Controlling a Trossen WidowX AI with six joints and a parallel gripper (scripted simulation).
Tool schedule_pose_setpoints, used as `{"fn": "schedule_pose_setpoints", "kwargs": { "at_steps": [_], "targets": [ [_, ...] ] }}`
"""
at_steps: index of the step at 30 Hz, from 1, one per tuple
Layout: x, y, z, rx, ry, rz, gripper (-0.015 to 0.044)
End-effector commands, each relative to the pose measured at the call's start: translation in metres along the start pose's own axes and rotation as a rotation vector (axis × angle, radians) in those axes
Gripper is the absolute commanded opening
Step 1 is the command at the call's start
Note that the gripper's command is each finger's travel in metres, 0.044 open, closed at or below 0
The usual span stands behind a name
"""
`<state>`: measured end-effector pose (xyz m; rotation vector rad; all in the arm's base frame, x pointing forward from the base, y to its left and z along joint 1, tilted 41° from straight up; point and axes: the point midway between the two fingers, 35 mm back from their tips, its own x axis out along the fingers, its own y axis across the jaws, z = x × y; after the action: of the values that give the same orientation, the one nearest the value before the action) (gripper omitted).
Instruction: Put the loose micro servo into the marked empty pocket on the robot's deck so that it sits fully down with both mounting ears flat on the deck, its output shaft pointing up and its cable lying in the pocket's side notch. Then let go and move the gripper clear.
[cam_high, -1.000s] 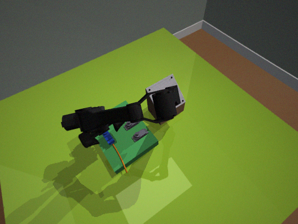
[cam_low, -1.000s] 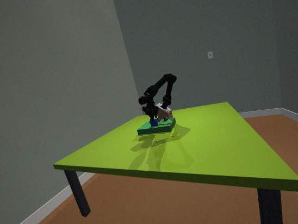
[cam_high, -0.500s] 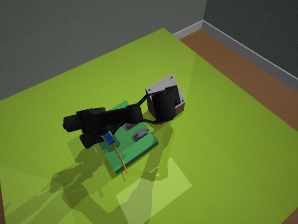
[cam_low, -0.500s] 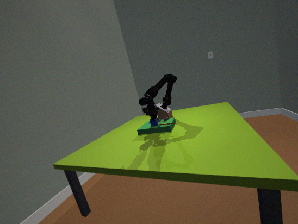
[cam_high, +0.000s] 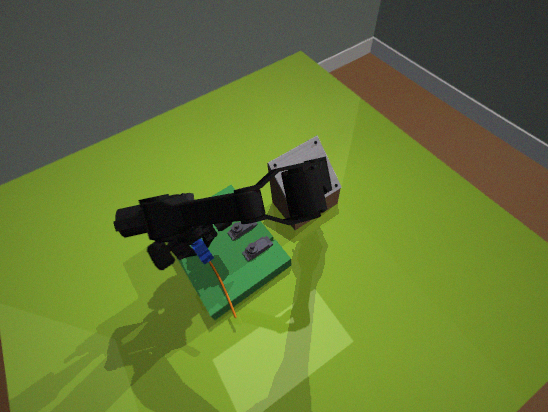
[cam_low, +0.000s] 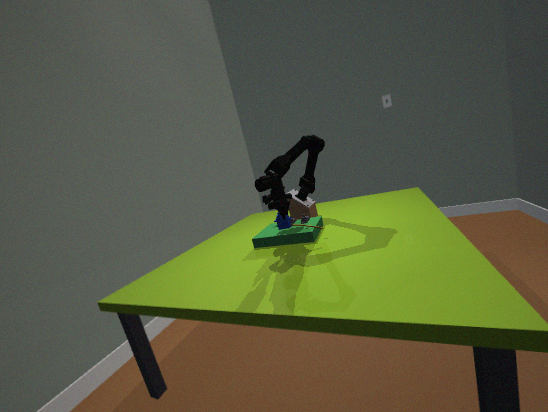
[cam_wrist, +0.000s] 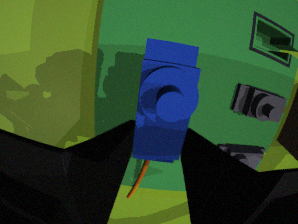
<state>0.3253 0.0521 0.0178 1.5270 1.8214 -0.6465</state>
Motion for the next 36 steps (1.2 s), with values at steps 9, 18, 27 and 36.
{"fn": "schedule_pose_setpoints", "kwargs": {
  "at_steps": [9,18,27,36],
  "targets": [
    [-0.015,-0.005,-0.004,-0.006,-0.011,0.018,0.0],
    [-0.014,-0.03,0.0,-0.004,-0.011,0.017,0.0],
    [-0.015,-0.03,0.035,-0.005,-0.014,0.017,0.0],
    [-0.016,-0.031,0.087,-0.005,-0.017,0.018,0.0]
  ]
}}
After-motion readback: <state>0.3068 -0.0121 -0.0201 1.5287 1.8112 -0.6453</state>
